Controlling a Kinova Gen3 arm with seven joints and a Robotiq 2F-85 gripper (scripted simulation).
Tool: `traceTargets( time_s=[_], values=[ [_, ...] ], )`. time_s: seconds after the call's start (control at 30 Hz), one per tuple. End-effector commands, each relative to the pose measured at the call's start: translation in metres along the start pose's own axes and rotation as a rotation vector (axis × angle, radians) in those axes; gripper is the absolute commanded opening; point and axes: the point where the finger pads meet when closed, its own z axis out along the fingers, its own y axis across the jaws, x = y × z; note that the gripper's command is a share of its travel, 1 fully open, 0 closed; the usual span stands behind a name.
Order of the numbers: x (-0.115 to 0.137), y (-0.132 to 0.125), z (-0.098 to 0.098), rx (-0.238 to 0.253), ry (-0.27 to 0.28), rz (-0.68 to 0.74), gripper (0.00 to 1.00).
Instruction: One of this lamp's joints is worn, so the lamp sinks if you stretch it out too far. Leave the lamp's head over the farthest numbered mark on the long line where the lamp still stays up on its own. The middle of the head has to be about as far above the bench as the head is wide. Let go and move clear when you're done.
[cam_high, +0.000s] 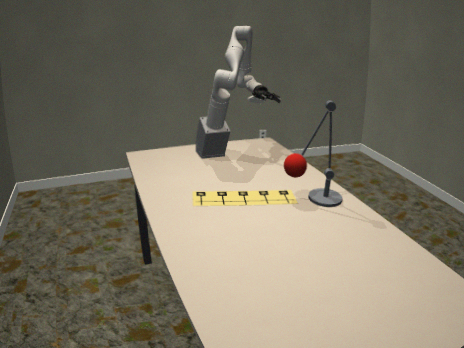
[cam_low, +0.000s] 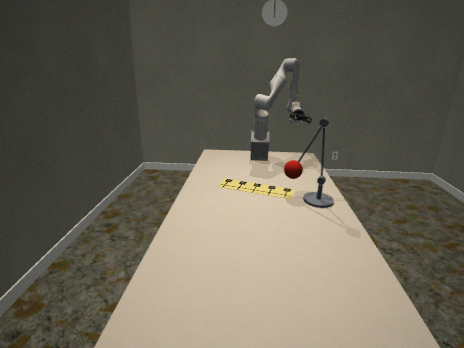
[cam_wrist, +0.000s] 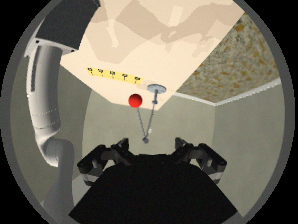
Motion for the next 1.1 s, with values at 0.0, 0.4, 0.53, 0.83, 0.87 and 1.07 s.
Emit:
traceTargets(
  time_s=[0.0, 0.4, 0.53, 0.83, 0.87, 1.07],
  values=[
    [0.0, 0.0, 0.0, 0.0, 0.0, 0.001, 1.0],
    [0.0, 0.0, 0.0, 0.0, 0.0, 0.001, 1.0],
    [0.0, 0.0, 0.0, 0.0, 0.0, 0.001, 1.0],
    [-0.002, -0.009, 0.02, -0.052, 0.021, -0.015, 1.0],
    [-0.002, -0.012, 0.027, -0.069, 0.028, -0.02, 1.0],
    [-0.005, -0.029, 0.067, -0.172, 0.069, -0.051, 1.0]
  ],
)
